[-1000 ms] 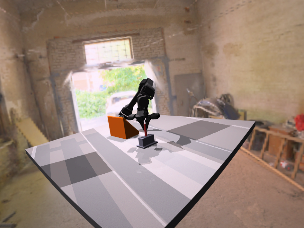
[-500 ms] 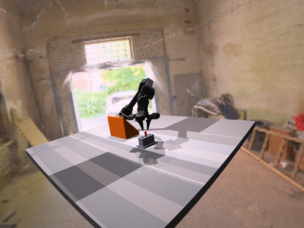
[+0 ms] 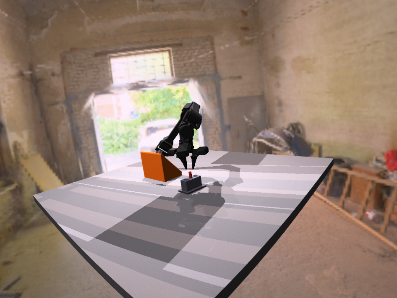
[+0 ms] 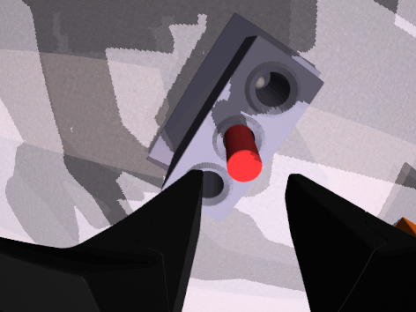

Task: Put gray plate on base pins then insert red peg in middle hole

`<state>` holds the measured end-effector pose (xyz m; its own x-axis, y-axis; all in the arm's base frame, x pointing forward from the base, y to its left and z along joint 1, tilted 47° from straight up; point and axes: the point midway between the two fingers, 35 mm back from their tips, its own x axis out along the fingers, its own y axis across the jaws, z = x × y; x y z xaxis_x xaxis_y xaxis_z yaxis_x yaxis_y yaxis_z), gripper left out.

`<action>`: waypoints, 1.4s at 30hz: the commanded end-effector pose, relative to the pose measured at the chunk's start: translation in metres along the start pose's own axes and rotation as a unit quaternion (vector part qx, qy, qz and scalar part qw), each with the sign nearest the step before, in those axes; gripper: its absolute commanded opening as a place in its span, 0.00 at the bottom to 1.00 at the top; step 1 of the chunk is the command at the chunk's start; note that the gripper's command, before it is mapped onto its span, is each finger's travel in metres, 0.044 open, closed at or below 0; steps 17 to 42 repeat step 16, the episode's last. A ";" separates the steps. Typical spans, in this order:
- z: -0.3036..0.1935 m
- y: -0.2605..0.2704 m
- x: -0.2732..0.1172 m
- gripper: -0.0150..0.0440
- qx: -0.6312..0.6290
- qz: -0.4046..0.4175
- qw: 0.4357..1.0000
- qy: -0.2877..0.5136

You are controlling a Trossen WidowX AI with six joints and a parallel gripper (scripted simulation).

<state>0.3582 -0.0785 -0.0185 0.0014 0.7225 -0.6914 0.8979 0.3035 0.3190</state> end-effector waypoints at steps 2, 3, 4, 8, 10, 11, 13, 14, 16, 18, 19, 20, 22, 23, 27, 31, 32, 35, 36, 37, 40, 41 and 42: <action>0.000 0.000 -0.003 0.51 0.000 -0.001 1.000 0.002; 0.000 0.000 -0.004 0.51 0.000 -0.001 1.000 0.002; 0.000 0.000 -0.005 0.51 0.000 -0.001 1.000 0.002; 0.000 0.001 -0.008 0.51 0.000 -0.001 1.000 0.002; 0.000 0.001 -0.010 0.51 0.000 -0.001 1.000 0.002; 0.000 0.001 -0.010 0.51 0.000 -0.001 1.000 0.002; 0.000 0.001 -0.012 0.51 0.000 -0.001 1.000 0.002; 0.000 0.002 -0.013 0.51 0.000 -0.001 1.000 0.002; 0.000 0.002 -0.014 0.51 0.000 -0.001 1.000 0.002; 0.000 0.002 -0.014 0.51 0.000 -0.001 1.000 0.002; 0.000 0.002 -0.014 0.51 0.000 -0.001 1.000 0.002; 0.000 0.002 -0.014 0.51 0.000 -0.001 1.000 0.002; 0.000 0.002 -0.014 0.51 0.000 -0.001 1.000 0.002; 0.000 0.002 -0.014 0.51 0.000 -0.001 1.000 0.002; 0.000 0.002 -0.014 0.51 0.000 -0.001 1.000 0.002; 0.000 0.002 -0.014 0.51 0.000 -0.001 1.000 0.002; 0.000 0.002 -0.014 0.51 0.000 -0.001 1.000 0.002; 0.000 0.002 -0.014 0.51 0.000 -0.001 1.000 0.002; 0.000 0.002 -0.014 0.51 0.000 -0.001 1.000 0.002; 0.000 0.002 -0.014 0.51 0.000 -0.001 1.000 0.002; 0.000 0.002 -0.014 0.51 0.000 -0.001 1.000 0.002; 0.000 0.002 -0.014 0.51 0.000 -0.001 1.000 0.002; 0.000 0.002 -0.014 0.51 0.000 -0.001 1.000 0.002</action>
